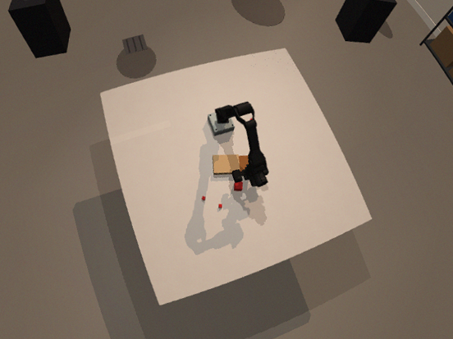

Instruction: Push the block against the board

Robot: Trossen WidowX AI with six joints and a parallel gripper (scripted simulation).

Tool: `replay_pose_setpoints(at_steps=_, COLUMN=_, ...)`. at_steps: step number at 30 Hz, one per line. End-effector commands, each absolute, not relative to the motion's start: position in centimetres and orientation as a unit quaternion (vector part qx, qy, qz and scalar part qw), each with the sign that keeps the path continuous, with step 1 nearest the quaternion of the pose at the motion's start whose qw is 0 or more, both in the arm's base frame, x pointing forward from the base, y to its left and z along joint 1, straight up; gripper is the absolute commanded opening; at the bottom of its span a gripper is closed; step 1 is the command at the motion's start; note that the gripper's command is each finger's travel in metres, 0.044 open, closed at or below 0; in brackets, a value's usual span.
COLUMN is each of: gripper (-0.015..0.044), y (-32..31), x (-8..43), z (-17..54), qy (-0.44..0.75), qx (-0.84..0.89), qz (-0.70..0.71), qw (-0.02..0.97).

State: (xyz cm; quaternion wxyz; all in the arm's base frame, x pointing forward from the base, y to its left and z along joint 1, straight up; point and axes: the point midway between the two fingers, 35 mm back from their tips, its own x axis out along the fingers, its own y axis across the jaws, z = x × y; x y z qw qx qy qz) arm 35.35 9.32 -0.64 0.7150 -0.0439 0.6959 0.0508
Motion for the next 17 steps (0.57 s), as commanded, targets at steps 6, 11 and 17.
replay_pose_setpoints(at_steps=6, gripper=0.0, y=9.17, x=34.47, z=-0.46, qy=0.695, qx=-0.044, qz=0.049, qw=0.716)
replay_pose_setpoints(at_steps=11, gripper=0.0, y=9.14, x=34.24, z=-0.47, qy=0.695, qx=-0.044, qz=0.049, qw=0.716)
replay_pose_setpoints(at_steps=17, gripper=0.0, y=9.27, x=35.03, z=-0.41, qy=0.694, qx=-0.044, qz=0.049, qw=0.717)
